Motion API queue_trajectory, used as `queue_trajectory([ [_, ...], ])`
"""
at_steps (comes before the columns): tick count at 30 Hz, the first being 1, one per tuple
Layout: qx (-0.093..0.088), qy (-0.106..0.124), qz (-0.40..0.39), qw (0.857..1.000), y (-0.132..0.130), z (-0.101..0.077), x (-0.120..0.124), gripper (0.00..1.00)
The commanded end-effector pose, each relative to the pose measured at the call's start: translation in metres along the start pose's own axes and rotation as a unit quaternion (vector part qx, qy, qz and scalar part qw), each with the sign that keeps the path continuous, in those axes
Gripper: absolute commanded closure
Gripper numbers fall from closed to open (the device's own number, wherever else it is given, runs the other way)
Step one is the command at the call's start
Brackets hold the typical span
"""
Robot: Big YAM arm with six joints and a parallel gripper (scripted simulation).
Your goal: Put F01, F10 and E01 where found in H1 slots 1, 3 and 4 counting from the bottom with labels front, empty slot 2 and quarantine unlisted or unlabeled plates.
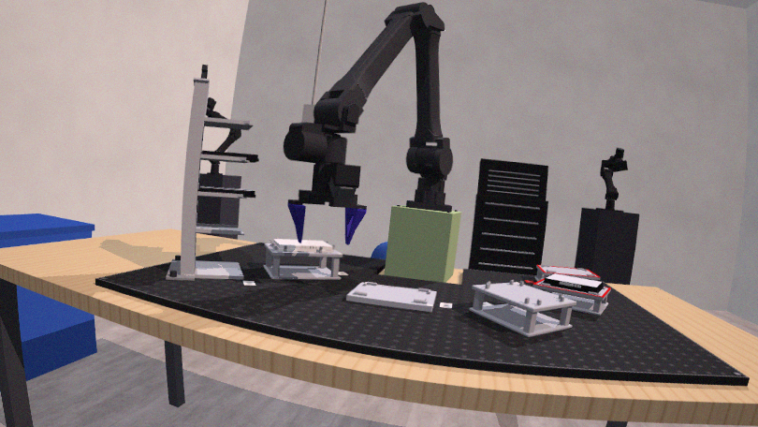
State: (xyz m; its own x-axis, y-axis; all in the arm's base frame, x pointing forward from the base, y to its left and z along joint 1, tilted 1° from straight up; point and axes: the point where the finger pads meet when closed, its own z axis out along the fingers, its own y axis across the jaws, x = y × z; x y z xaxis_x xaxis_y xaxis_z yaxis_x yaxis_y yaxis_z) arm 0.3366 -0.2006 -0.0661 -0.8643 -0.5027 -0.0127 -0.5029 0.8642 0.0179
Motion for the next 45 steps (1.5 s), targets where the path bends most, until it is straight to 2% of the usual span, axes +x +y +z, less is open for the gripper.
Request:
queue_trajectory([
  [1, 0.017, -0.01, -0.001, 1.0, -0.012, -0.01, -0.008, 0.0],
  [30, 0.017, -0.01, -0.001, 1.0, -0.012, -0.01, -0.008, 0.0],
  [32, 0.015, -0.008, -0.003, 1.0, -0.006, -0.017, -0.008, 0.0],
  [38, 0.03, -0.016, -0.003, 0.999, -0.022, -0.036, -0.016, 0.0],
  [45, 0.031, -0.016, -0.003, 0.999, -0.022, -0.049, -0.015, 0.0],
])
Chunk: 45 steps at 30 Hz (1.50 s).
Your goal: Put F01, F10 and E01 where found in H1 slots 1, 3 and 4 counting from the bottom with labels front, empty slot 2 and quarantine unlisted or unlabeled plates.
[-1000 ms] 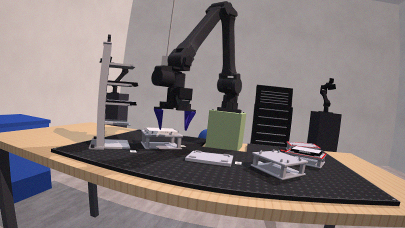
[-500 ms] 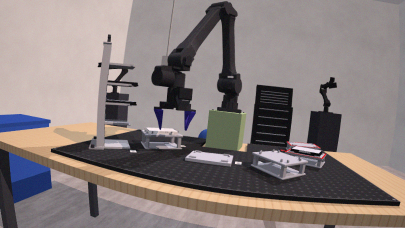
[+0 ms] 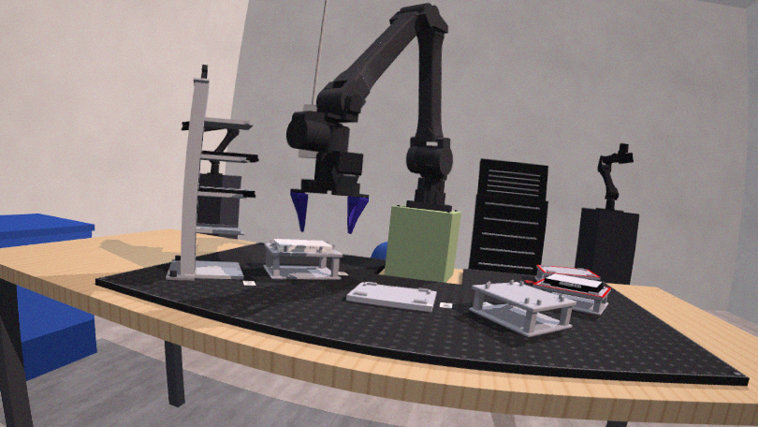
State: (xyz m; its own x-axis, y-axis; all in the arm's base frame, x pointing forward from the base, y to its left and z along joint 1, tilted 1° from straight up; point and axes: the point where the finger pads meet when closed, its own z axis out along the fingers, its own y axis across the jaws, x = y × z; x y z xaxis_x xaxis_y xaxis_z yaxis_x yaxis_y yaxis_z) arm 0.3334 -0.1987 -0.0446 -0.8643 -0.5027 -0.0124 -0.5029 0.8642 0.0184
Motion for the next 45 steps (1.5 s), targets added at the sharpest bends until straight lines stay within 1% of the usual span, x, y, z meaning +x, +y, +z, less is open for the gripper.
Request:
queue_trajectory([
  [1, 0.031, -0.017, -0.003, 0.999, -0.026, -0.027, -0.016, 0.0],
  [2, 0.031, -0.017, -0.003, 0.999, -0.026, -0.027, -0.016, 0.0],
  [3, 0.023, -0.012, -0.003, 1.0, -0.023, -0.022, -0.015, 0.0],
  [4, 0.031, -0.017, -0.003, 0.999, -0.026, -0.031, -0.016, 0.0],
  [17, 0.032, -0.017, -0.003, 0.999, -0.026, -0.054, -0.015, 0.0],
  [20, 0.031, -0.016, -0.003, 0.999, -0.026, -0.056, -0.014, 0.0],
  [34, 0.034, -0.018, -0.003, 0.999, -0.026, -0.097, -0.012, 0.0],
  [36, 0.034, -0.018, -0.003, 0.999, -0.026, -0.097, -0.012, 0.0],
  [37, 0.023, -0.012, -0.003, 1.0, -0.025, -0.09, -0.011, 0.0],
  [38, 0.032, -0.017, -0.003, 0.999, -0.026, -0.1, -0.011, 0.0],
  [39, 0.034, -0.018, -0.002, 0.999, -0.026, -0.105, -0.011, 0.0],
  [45, 0.035, -0.018, -0.002, 0.999, -0.026, -0.122, -0.011, 0.0],
])
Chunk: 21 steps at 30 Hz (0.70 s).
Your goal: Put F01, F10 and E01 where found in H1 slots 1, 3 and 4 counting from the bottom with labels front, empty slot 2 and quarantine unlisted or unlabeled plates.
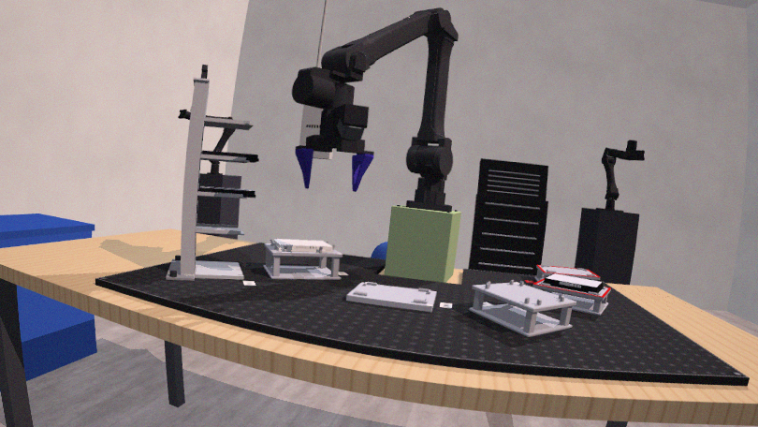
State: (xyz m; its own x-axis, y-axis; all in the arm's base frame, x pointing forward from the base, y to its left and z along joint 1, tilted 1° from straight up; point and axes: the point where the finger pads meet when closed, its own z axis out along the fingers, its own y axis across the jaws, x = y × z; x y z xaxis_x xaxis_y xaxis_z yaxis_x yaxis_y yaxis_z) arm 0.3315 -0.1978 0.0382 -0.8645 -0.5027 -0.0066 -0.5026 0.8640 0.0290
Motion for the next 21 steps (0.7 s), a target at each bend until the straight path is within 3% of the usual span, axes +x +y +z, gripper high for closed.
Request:
queue_trajectory([
  [1, 0.041, -0.021, -0.002, 0.999, -0.028, -0.043, -0.011, 0.0],
  [8, 0.041, -0.021, -0.002, 0.999, -0.028, -0.057, -0.01, 0.0],
  [9, 0.027, -0.014, -0.003, 1.0, -0.027, -0.047, -0.01, 0.0],
  [11, 0.041, -0.022, -0.003, 0.999, -0.027, -0.065, -0.011, 0.0],
  [12, 0.041, -0.022, 0.022, 0.999, -0.028, -0.065, -0.006, 0.0],
  [13, 0.021, -0.011, 0.034, 0.999, -0.011, -0.049, 0.006, 0.0],
  [14, 0.017, -0.009, 0.045, 0.999, -0.008, -0.046, 0.011, 0.0],
  [21, 0.021, -0.013, 0.127, 0.992, -0.01, -0.045, 0.034, 0.0],
])
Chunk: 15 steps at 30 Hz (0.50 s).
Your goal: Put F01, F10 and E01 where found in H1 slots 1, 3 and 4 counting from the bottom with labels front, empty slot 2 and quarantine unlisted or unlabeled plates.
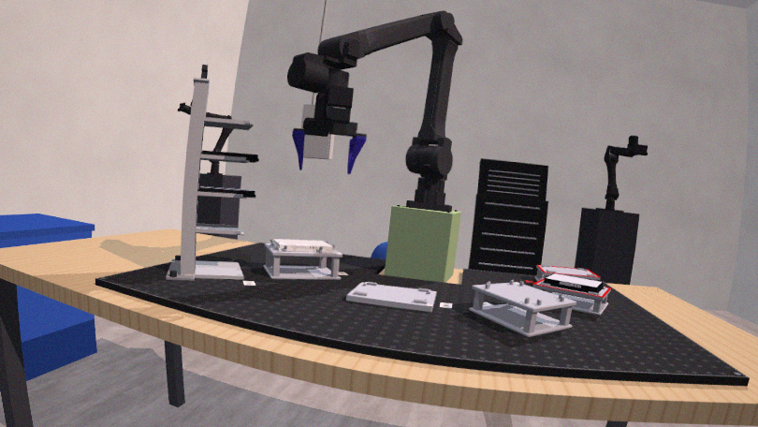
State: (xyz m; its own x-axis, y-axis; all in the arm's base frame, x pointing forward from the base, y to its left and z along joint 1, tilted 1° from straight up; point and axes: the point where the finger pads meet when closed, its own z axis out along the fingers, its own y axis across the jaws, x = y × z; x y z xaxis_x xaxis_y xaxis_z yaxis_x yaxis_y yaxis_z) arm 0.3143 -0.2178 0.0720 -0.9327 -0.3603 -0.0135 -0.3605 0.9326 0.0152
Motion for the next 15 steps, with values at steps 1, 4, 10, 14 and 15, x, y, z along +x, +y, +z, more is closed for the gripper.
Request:
queue_trajectory([
  [1, 0.014, -0.009, 0.06, 0.998, -0.005, -0.011, 0.012, 0.0],
  [4, 0.014, -0.009, 0.071, 0.997, -0.006, -0.011, 0.015, 0.0],
  [10, 0.015, -0.01, 0.141, 0.99, -0.01, -0.011, 0.034, 0.0],
  [14, 0.016, -0.011, 0.187, 0.982, -0.012, -0.011, 0.047, 0.0],
  [15, 0.016, -0.011, 0.198, 0.98, -0.013, -0.011, 0.051, 0.0],
])
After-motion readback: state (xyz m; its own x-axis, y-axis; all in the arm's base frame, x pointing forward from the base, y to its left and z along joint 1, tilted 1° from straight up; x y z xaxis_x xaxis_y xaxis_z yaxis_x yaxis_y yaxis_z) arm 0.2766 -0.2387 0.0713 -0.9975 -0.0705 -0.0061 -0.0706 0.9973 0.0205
